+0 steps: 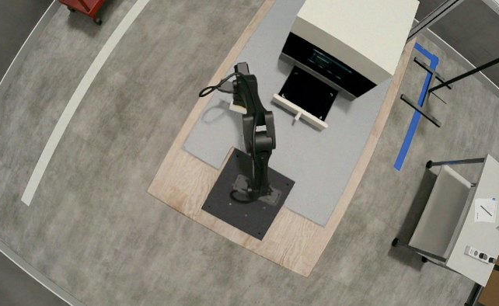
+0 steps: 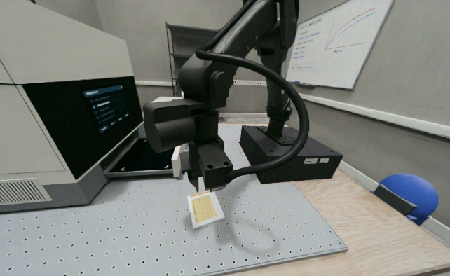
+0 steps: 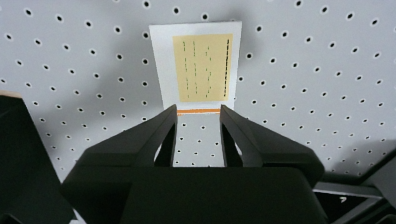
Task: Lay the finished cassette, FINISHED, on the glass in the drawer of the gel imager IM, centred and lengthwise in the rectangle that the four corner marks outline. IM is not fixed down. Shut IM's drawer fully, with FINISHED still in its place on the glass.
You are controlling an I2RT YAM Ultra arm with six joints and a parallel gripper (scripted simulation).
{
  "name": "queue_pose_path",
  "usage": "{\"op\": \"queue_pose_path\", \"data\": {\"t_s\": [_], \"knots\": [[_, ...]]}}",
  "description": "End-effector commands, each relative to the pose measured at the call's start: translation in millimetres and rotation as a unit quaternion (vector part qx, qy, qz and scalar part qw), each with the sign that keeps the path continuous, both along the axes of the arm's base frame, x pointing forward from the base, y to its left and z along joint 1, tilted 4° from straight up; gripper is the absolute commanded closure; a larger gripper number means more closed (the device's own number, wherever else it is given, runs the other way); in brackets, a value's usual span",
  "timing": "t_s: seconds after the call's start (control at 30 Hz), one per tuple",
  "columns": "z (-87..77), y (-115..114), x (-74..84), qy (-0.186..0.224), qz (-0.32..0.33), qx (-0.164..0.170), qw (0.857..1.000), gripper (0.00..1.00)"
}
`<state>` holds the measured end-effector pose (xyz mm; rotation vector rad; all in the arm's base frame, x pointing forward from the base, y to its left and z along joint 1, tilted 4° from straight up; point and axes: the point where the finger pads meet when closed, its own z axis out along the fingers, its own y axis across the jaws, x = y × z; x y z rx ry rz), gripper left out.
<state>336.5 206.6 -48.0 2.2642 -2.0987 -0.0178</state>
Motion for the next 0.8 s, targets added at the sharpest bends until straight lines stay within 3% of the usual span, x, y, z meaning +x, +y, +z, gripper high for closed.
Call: {"op": "queue_pose_path", "data": {"t_s": [0.0, 0.77], "knots": [[9.4, 1.8, 5.9, 0.000, 0.019, 0.006, 1.000, 0.65], [9.2, 3.7, 4.7, 0.000, 0.021, 0.006, 1.000, 0.65]]}}
